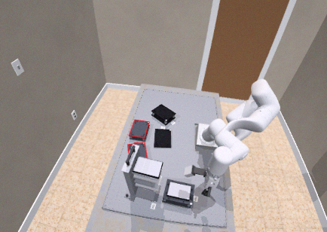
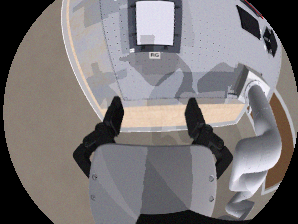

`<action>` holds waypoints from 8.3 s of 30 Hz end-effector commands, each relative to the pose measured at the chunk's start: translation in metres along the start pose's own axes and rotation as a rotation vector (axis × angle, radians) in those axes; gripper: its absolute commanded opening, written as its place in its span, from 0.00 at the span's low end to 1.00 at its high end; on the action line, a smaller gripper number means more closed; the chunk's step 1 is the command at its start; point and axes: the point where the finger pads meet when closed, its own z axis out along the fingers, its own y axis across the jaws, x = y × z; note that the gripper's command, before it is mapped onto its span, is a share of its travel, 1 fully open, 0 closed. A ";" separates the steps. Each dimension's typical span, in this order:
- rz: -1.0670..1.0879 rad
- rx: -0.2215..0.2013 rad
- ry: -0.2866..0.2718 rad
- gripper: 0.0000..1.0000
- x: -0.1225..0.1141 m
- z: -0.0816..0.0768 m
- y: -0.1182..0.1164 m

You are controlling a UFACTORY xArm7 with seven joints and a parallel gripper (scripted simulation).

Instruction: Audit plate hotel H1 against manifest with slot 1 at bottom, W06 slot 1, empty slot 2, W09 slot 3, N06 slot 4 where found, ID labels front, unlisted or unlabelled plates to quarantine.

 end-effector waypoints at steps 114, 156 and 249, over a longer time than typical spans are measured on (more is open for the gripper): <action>0.001 0.002 0.001 1.00 0.102 -0.180 0.000; 0.001 0.002 0.001 1.00 0.102 -0.120 0.000; 0.001 0.002 0.001 1.00 0.102 0.019 -0.001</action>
